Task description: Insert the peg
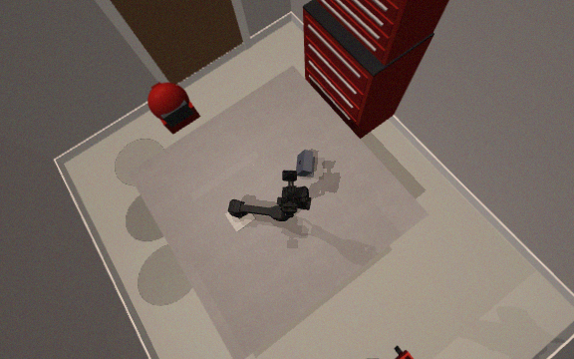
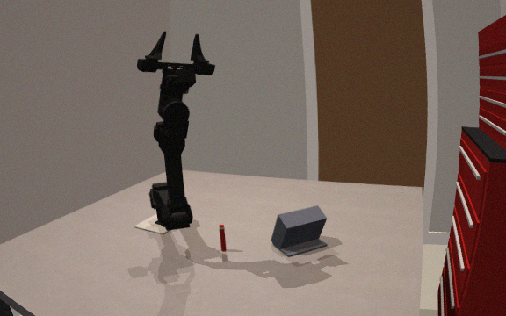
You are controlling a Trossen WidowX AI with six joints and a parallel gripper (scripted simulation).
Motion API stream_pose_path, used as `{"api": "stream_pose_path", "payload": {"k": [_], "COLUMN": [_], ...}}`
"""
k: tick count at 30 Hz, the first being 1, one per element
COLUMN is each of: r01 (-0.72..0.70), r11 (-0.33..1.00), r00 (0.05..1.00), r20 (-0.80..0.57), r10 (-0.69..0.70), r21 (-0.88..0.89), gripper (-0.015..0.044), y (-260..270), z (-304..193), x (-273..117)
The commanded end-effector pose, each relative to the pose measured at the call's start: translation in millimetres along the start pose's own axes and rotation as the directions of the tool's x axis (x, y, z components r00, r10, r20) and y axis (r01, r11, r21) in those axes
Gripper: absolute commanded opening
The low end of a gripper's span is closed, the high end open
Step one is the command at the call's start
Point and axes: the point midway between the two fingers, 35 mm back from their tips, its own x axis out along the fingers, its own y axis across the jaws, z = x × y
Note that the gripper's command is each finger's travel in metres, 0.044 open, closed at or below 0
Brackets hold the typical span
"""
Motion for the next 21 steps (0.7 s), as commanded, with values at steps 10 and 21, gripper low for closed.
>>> {"api": "stream_pose_path", "payload": {"k": [10, 21], "r01": [0.037, 0.037], "r11": [0.997, 0.973], "r00": [0.993, 0.969], "r20": [-0.112, -0.23], "r10": [-0.045, -0.091], "r21": [-0.07, -0.228], "gripper": [0.044, 0.044], "y": [10.8, 28.6], "z": [-54.3, -117.3], "x": [18.9, 25.9]}}
